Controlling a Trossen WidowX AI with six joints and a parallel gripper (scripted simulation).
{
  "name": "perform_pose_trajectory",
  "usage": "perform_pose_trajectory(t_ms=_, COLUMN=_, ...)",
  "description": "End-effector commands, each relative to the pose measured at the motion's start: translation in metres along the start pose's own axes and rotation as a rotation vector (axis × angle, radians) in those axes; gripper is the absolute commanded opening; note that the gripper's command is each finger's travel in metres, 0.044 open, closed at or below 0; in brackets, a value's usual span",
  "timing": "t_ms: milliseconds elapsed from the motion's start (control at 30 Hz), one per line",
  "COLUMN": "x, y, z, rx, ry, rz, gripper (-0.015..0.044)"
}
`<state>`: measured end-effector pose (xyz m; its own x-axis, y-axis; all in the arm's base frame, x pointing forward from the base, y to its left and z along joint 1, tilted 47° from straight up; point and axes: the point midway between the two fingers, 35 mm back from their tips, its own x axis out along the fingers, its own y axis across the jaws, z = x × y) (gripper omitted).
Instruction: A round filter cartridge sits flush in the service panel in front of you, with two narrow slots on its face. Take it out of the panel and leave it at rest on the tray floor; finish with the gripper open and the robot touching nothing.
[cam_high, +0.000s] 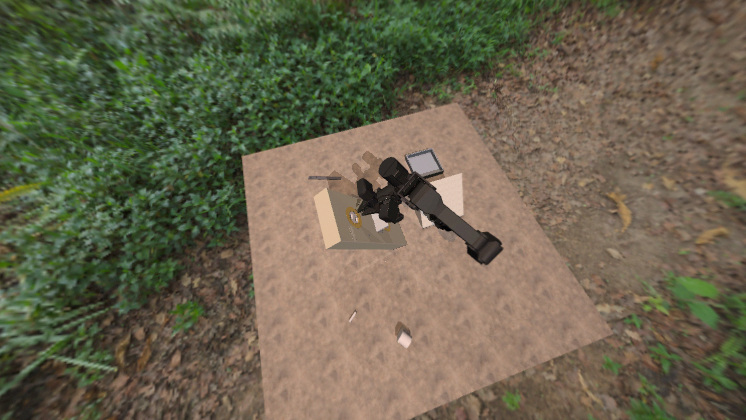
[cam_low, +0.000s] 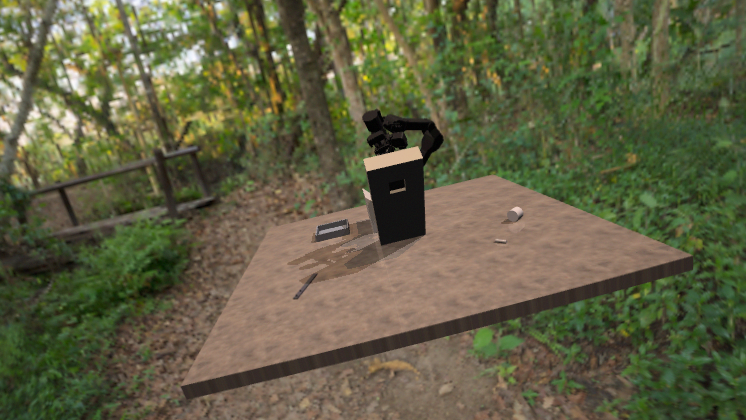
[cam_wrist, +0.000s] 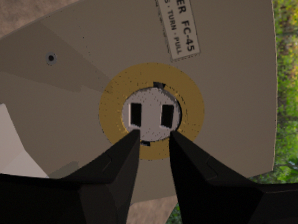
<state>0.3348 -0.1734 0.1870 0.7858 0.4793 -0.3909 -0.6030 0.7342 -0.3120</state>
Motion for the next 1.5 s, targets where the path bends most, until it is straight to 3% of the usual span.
perform_pose_trajectory(t_ms=0, x=0.006, y=0.001, z=-0.001, rx=0.006, ry=0.004, rz=0.001, gripper=0.0088)
perform_pose_trajectory(t_ms=1467, x=0.025, y=0.002, z=0.001, rx=0.006, ry=-0.002, rz=-0.003, gripper=0.0088)
